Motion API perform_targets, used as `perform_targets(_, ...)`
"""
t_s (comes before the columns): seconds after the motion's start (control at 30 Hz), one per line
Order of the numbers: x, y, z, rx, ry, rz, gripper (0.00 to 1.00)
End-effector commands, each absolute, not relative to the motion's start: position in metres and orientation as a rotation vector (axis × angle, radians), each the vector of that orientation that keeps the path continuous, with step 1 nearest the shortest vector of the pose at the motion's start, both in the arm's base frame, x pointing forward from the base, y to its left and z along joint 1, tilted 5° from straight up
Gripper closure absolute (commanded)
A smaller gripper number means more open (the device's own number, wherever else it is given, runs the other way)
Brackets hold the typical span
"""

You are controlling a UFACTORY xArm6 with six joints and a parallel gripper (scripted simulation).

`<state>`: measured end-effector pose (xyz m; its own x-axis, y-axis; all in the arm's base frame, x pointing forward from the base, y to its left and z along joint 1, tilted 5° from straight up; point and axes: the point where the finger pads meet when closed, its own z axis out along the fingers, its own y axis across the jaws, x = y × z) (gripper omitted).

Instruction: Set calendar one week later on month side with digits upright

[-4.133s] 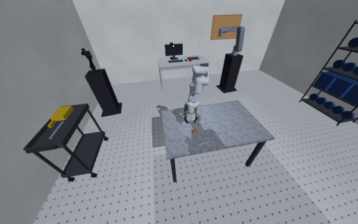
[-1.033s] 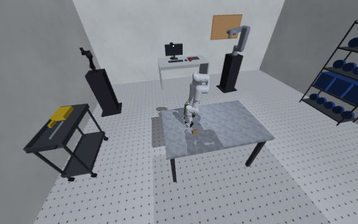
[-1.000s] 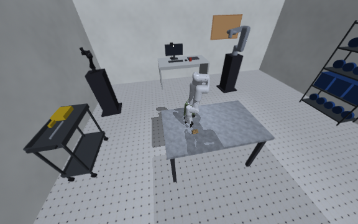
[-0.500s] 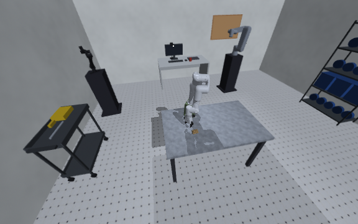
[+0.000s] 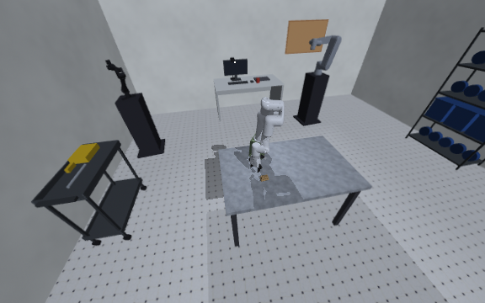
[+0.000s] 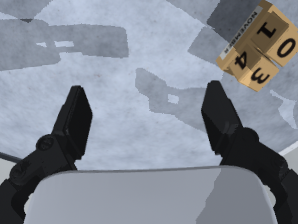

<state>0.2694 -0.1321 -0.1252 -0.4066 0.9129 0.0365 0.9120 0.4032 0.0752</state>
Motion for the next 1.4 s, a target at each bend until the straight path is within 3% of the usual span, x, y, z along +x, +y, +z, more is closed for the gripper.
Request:
perform_targets(0.0,0.27,-0.133,-0.125,1.705,2.621,0.13,0.0)
perform_targets(0.87,0.27,-0.132,-0.125,1.705,2.621,0.13,0.0)
perform_targets(1.37,0.307,-0.122,-0.12,1.705,2.621,0.13,0.0)
